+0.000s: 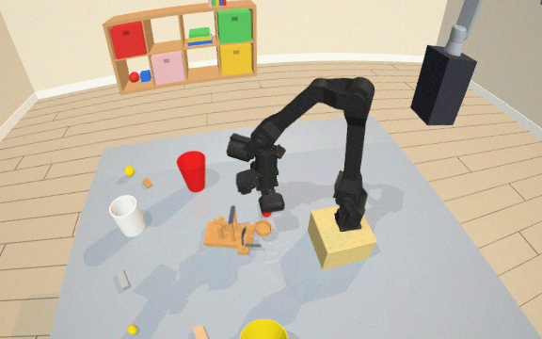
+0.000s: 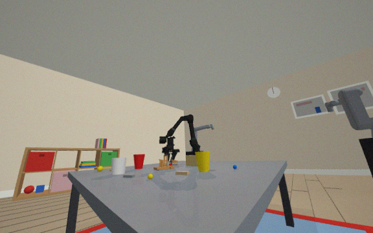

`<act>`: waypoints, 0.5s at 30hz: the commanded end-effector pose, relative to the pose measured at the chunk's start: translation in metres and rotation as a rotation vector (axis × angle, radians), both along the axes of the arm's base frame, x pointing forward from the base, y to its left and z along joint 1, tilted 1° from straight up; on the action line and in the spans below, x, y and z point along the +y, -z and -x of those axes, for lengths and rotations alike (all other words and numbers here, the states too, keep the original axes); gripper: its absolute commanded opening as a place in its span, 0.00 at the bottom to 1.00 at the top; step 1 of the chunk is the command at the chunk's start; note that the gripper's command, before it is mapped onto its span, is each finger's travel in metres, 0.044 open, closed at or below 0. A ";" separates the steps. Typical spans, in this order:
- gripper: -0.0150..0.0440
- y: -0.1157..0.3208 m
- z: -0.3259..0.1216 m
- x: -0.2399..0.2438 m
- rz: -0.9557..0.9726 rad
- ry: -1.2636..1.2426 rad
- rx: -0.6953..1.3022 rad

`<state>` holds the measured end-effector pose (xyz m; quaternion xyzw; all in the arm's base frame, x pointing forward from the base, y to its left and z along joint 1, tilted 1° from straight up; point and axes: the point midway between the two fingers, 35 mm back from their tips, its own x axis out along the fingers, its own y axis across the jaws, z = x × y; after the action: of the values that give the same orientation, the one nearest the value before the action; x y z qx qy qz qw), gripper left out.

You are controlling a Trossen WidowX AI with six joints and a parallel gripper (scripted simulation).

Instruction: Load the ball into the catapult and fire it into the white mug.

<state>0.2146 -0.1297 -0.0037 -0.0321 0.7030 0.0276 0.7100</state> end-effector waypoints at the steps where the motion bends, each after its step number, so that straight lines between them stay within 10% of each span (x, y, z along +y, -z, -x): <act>1: 0.76 0.007 0.000 0.000 0.000 -0.004 0.002; 15: 0.76 0.030 0.000 0.000 0.000 -0.004 0.003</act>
<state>0.2158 -0.1305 -0.0267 -0.0328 0.7020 0.0271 0.7109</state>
